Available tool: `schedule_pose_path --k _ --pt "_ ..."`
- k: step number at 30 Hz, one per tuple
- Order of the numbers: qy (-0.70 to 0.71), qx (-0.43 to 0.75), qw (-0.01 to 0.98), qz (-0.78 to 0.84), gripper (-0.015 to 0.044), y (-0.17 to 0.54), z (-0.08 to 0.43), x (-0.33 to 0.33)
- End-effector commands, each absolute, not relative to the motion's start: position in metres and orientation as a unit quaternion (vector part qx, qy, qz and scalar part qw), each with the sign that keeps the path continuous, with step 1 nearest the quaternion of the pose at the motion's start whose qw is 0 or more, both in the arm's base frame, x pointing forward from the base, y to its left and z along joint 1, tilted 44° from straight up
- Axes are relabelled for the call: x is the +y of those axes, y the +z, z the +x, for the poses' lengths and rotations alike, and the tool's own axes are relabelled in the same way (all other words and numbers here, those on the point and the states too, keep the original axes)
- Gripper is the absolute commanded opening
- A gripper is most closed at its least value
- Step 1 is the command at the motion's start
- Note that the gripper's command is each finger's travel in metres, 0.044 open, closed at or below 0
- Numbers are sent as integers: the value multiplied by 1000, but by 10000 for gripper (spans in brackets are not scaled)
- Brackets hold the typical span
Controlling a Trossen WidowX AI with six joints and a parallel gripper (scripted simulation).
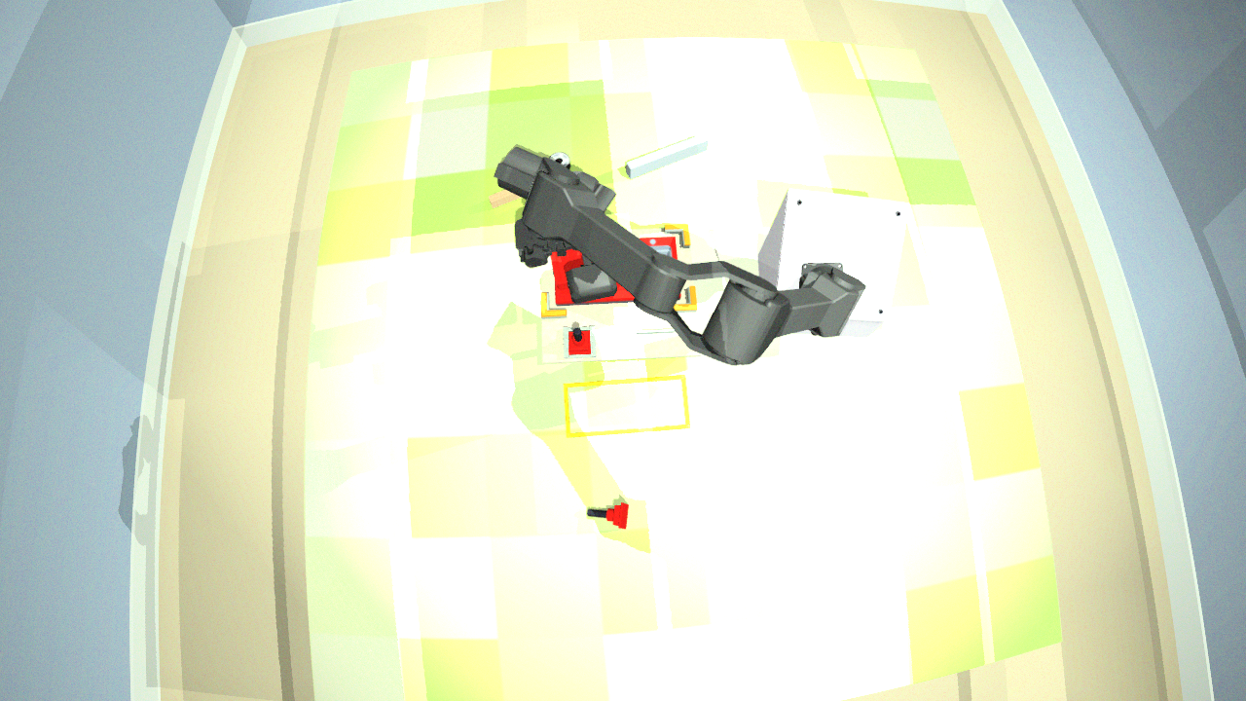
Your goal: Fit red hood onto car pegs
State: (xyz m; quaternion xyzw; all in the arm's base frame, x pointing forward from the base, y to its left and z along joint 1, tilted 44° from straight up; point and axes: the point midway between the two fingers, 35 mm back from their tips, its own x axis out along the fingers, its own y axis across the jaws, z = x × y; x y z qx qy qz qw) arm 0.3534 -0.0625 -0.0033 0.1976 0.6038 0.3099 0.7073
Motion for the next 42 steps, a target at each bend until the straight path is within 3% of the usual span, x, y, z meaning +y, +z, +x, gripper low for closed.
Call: schedule_pose_path --k 1,20,42 --pt "274 618 698 239 0 -14 350 -77" --pt "261 623 691 257 0 -55 350 -48" --pt "261 623 691 257 0 -56 350 -46"
